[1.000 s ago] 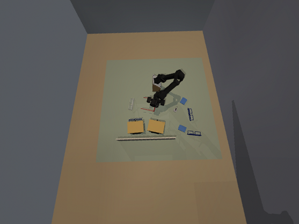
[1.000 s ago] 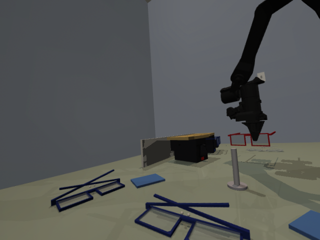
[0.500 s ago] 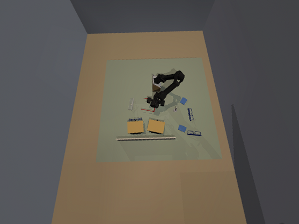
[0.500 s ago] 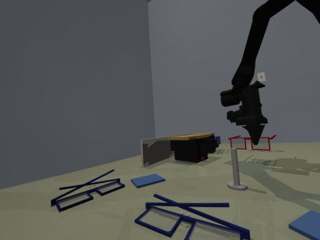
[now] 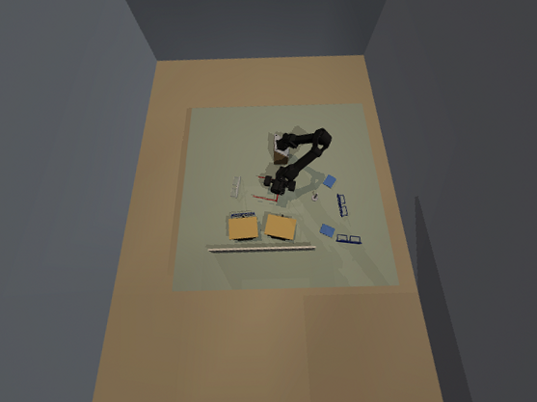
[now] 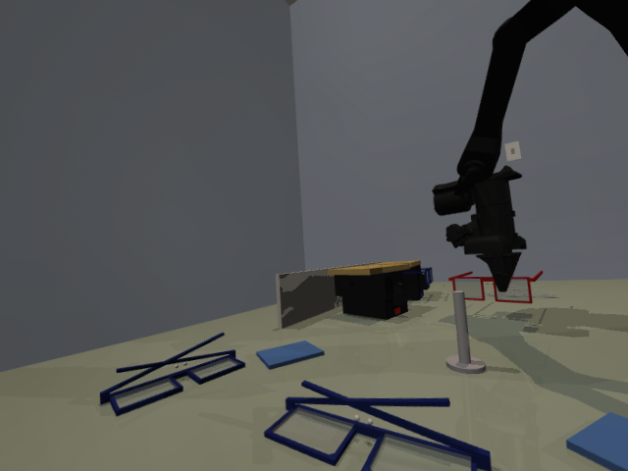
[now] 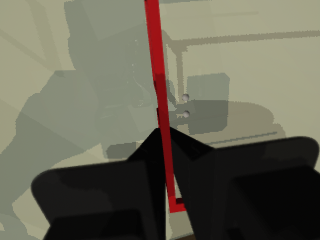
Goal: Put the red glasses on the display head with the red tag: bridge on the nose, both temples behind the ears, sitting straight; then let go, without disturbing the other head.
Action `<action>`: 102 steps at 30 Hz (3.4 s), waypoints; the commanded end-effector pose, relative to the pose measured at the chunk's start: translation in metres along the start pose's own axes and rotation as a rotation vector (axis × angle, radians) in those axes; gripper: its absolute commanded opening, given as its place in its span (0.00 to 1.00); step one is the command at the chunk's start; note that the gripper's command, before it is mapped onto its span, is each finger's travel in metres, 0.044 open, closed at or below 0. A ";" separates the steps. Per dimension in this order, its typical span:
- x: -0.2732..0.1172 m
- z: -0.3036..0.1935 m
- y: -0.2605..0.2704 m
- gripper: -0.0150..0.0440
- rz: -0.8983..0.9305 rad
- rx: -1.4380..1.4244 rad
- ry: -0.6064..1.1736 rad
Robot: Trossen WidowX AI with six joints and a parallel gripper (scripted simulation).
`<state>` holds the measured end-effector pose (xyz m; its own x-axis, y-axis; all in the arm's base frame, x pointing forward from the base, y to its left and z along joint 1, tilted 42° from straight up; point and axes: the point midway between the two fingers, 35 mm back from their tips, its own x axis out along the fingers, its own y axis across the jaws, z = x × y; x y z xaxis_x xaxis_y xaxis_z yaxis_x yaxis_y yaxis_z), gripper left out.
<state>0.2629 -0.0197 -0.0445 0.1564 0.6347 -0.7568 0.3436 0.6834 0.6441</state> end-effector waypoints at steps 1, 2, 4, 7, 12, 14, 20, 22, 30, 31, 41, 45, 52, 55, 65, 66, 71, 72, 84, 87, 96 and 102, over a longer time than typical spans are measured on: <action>0.007 -0.003 -0.001 0.25 0.004 0.009 0.012; 0.007 -0.003 -0.001 0.25 0.004 0.009 0.012; 0.009 -0.004 -0.001 0.25 0.004 0.009 0.012; 0.012 -0.004 0.000 0.25 0.005 0.009 0.012; 0.016 -0.005 0.000 0.25 0.006 0.009 0.012; 0.018 -0.005 0.000 0.25 0.006 0.009 0.013; 0.023 -0.006 0.000 0.25 0.007 0.009 0.013; 0.025 -0.006 0.001 0.25 0.008 0.009 0.013; 0.032 -0.008 0.001 0.25 0.010 0.009 0.014; 0.032 -0.008 0.001 0.25 0.010 0.009 0.014; 0.031 -0.006 0.002 0.43 0.008 0.001 0.006; 0.031 -0.006 0.002 0.44 0.008 0.001 0.006; 0.030 -0.006 0.001 0.44 0.008 0.002 0.007; 0.029 -0.006 -0.001 0.44 0.007 0.002 0.008; 0.025 -0.007 -0.006 0.44 0.008 0.005 0.011; 0.025 -0.007 -0.006 0.44 0.008 0.006 0.011; 0.023 -0.008 -0.009 0.44 0.008 0.007 0.013; 0.023 -0.008 -0.009 0.44 0.009 0.007 0.013; -0.027 -0.007 0.000 0.44 0.007 0.008 0.014; -0.022 -0.005 -0.002 0.53 0.011 0.013 0.005; -0.023 -0.005 -0.003 0.59 0.010 0.010 0.007; -0.026 -0.007 -0.005 0.49 0.007 0.002 0.013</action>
<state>0.2515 -0.0372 -0.0270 0.1533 0.6441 -0.7494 0.3476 0.6748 0.6510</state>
